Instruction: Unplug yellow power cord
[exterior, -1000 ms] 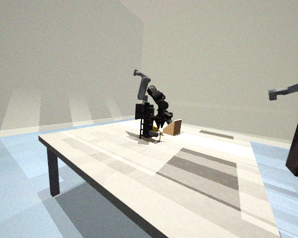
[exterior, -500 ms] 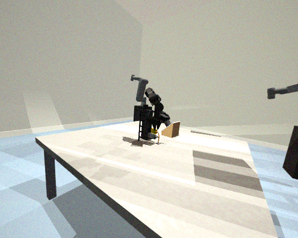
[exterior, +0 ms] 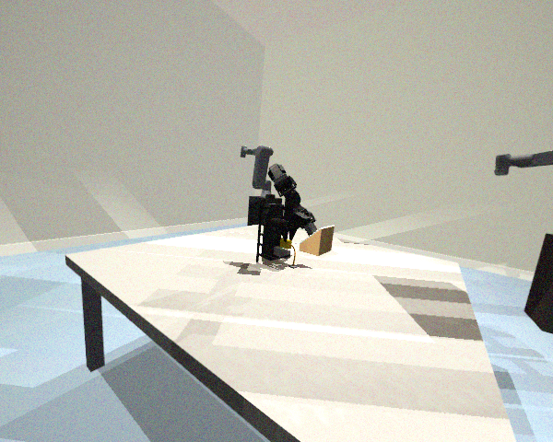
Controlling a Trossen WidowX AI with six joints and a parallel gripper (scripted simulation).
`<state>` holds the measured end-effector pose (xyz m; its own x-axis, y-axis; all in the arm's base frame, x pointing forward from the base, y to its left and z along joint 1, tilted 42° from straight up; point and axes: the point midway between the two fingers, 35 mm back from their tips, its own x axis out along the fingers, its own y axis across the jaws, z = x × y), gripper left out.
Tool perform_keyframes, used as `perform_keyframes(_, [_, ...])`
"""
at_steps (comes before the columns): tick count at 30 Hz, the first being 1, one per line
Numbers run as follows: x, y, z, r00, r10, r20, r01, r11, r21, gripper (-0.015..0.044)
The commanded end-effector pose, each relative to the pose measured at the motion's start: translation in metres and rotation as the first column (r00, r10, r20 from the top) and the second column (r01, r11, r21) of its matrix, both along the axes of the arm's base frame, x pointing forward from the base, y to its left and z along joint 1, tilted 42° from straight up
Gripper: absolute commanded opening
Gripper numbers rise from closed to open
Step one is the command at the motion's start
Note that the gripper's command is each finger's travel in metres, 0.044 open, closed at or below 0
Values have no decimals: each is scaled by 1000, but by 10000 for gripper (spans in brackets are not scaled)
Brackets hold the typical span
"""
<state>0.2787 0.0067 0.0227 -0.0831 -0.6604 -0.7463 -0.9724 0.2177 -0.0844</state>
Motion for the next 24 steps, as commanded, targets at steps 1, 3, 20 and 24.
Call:
perform_keyframes(1, [-1, -5, -3, 1000, 4, -1, -4, 1000, -3, 160])
perform_keyframes(3, [-2, -7, -5, 1000, 4, -1, -4, 1000, -3, 160])
perform_keyframes(20, [-1, -5, -5, 1000, -1, 2, 1, 1000, 0, 0])
perform_keyframes(24, [1, -2, -7, 1000, -1, 2, 1, 1000, 1, 0])
